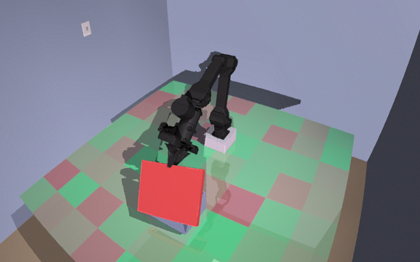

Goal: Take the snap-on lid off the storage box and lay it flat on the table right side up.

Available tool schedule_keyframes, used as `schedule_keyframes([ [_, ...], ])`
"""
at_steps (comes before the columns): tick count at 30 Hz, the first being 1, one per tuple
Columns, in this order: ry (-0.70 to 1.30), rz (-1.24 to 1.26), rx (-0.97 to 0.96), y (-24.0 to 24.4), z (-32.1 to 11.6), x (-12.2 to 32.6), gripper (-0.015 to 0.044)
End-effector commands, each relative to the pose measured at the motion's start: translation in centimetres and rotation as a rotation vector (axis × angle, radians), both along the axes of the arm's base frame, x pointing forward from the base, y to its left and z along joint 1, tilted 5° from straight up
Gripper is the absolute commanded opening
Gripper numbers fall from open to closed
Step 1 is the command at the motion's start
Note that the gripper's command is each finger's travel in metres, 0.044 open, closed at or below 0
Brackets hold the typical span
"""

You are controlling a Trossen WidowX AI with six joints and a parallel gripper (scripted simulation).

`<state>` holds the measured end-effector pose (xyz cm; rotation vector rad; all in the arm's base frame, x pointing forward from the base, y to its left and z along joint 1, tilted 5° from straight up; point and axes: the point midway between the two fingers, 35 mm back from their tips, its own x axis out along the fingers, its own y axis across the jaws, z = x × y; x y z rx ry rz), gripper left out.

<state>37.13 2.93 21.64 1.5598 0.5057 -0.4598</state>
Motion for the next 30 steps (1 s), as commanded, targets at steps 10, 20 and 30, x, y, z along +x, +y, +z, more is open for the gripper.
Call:
schedule_keyframes([
  [10, -0.011, 0.003, 0.0, -0.1, 2.0, -0.1, 0.0],
  [20, -0.011, 0.003, -0.001, -1.8, 1.1, -0.3, 0.0],
  [30, -0.011, 0.003, -0.003, -3.8, 1.0, -0.4, 0.0],
])
